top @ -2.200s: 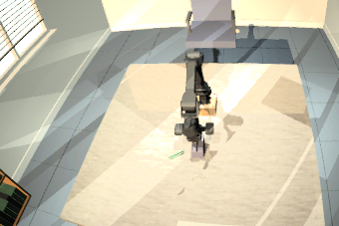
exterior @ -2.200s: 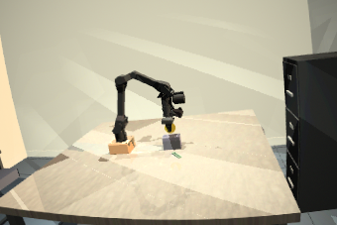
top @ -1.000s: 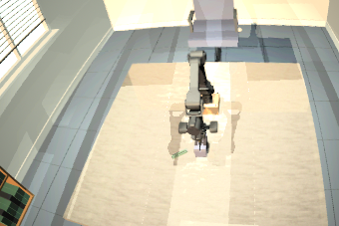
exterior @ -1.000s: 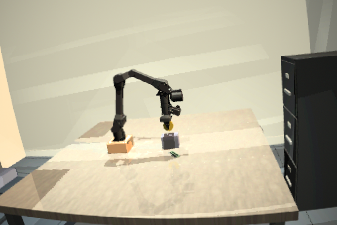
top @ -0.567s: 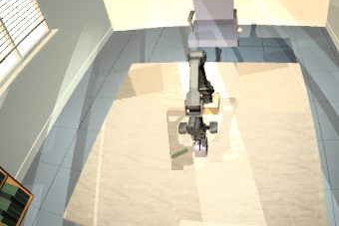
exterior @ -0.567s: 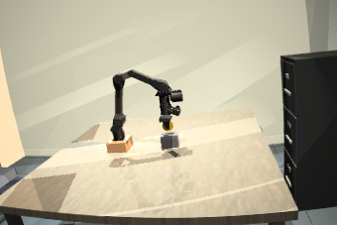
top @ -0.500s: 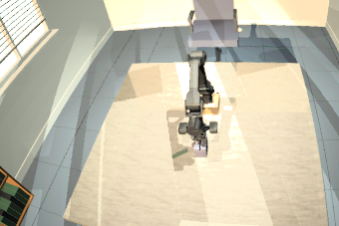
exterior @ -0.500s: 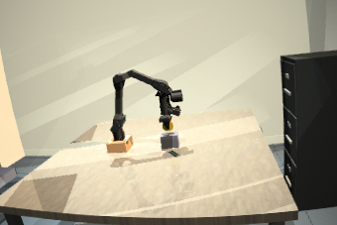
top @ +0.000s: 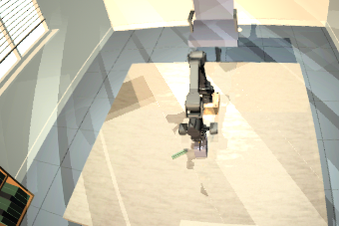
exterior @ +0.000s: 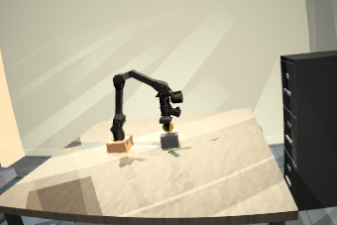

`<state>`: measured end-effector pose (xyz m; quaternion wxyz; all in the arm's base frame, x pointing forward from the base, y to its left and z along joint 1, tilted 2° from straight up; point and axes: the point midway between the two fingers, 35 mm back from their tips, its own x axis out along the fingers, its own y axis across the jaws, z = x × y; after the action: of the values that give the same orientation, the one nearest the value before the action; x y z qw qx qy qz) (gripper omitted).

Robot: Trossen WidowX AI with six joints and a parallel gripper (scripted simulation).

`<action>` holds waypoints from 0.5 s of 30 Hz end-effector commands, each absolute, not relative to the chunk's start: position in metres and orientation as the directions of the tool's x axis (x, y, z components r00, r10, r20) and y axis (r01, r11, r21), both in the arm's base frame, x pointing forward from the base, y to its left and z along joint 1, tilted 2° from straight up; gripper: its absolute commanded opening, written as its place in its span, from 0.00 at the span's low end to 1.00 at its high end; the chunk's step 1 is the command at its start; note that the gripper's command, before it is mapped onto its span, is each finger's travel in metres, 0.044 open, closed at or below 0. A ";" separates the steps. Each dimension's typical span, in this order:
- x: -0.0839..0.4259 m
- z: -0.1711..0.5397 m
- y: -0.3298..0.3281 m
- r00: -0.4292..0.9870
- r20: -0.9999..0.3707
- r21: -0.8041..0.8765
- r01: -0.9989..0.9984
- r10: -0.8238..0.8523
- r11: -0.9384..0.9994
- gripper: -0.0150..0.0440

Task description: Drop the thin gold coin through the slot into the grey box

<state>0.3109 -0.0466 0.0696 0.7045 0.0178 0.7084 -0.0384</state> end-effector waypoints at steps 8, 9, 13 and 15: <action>0.311 0.064 -0.047 -0.008 -1.000 -0.030 0.078 -0.029 0.996 0.25; 0.311 0.063 -0.047 -0.008 -1.000 -0.030 0.079 -0.029 0.996 0.25; 0.311 0.062 -0.047 -0.008 -1.000 -0.030 0.079 -0.029 0.996 0.25; 0.311 0.061 -0.047 -0.008 -1.000 -0.030 0.079 -0.029 0.996 0.25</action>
<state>0.3110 -0.0467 0.0633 0.7046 0.0179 0.7083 -0.0386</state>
